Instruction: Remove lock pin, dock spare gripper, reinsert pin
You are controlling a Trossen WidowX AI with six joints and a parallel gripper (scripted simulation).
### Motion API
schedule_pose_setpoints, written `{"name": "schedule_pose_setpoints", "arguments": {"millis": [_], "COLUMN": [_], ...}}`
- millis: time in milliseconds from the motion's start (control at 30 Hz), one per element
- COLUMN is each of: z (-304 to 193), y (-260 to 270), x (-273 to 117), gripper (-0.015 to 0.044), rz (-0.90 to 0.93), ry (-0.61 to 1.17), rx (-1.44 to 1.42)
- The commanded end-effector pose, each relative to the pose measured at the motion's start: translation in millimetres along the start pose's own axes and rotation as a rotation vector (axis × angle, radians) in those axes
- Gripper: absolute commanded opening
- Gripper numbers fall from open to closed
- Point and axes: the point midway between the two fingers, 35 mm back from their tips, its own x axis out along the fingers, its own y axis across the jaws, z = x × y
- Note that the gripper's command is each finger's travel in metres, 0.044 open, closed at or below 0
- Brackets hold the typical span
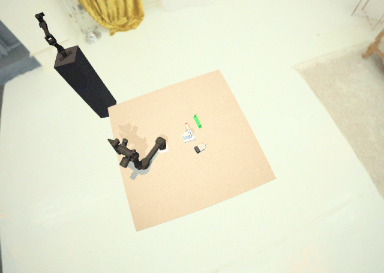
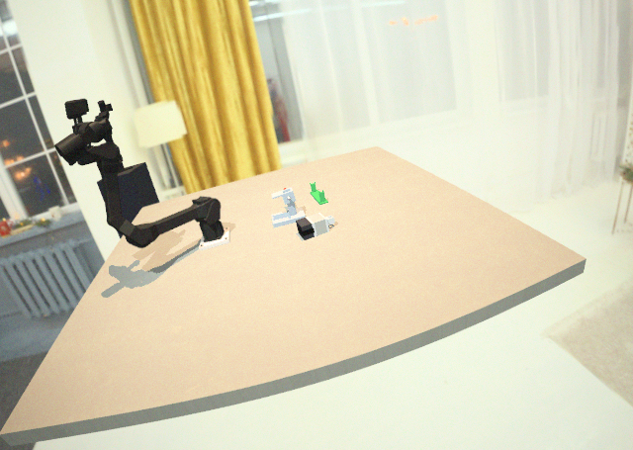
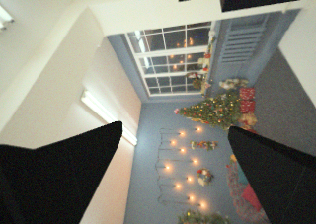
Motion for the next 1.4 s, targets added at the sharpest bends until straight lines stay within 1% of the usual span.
{"name": "schedule_pose_setpoints", "arguments": {"millis": [0, 100, 267, 433, 567, 700, 867, 1067, 1233, 1367], "z": [1.2, 22.2, 87.9, 165.0, 231.6, 299.2, 380.3, 464.6, 518.4, 548.2], "y": [2.3, 33.0, 85.0, 123.8, 143.0, 150.5, 142.7, 110.0, 66.8, 25.2], "x": [0.0, 0.5, 4.9, -0.5, -12.4, -30.9, -62.3, -109.0, -151.8, -186.2], "gripper": [0.0374, 0.0300, 0.0300, 0.0300, 0.0300, 0.0300, 0.0300, 0.0300, 0.0300, 0.0300], "rz": [0.007, 0.090, 0.237, 0.412, 0.574, 0.757, 1.018, 1.384, 1.737, 2.053], "ry": [0.002, 0.014, -0.031, -0.084, -0.131, -0.181, -0.249, -0.340, -0.429, -0.514], "rx": [0.011, 0.172, 0.562, 0.938, 1.225, 1.496, 1.808, 2.129, 2.337, 2.448]}}
